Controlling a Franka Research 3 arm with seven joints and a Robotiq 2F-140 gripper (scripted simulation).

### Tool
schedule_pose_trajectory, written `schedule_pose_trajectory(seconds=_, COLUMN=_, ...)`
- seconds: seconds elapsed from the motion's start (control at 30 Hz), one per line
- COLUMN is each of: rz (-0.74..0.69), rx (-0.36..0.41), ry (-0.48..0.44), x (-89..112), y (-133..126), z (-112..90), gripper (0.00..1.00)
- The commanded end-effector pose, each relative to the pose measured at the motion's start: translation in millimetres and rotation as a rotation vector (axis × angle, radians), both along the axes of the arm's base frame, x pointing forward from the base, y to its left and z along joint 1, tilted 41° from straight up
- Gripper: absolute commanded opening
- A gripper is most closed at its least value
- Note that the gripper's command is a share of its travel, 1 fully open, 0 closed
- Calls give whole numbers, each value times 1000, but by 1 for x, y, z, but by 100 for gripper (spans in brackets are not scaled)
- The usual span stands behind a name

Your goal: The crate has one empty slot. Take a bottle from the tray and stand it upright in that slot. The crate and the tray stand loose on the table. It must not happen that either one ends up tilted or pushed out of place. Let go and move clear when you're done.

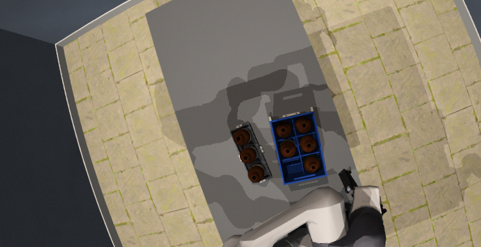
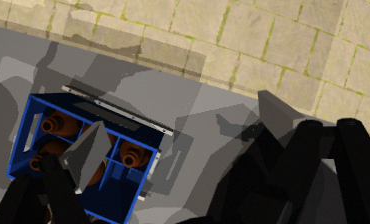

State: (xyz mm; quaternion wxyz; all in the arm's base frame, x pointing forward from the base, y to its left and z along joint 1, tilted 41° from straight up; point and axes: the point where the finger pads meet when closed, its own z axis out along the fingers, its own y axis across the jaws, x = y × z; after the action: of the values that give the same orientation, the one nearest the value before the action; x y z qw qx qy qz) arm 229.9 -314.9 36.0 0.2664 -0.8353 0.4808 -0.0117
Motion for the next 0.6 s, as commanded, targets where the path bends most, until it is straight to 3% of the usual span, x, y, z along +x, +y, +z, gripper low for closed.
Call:
schedule_pose_trajectory(seconds=0.0, rz=18, rx=11, ry=-6, x=15, y=10, z=1, gripper=100)
schedule_pose_trajectory(seconds=0.07, rz=94, rx=63, ry=-29, x=61, y=49, z=5, gripper=100)
schedule_pose_trajectory(seconds=0.17, rz=221, rx=159, ry=-51, x=86, y=88, z=10, gripper=100)
schedule_pose_trajectory(seconds=0.37, rz=240, rx=174, ry=-53, x=151, y=169, z=18, gripper=100)
schedule_pose_trajectory(seconds=0.4, rz=240, rx=174, ry=-53, x=160, y=180, z=19, gripper=100)
schedule_pose_trajectory(seconds=0.57, rz=240, rx=174, ry=-53, x=160, y=180, z=19, gripper=100)
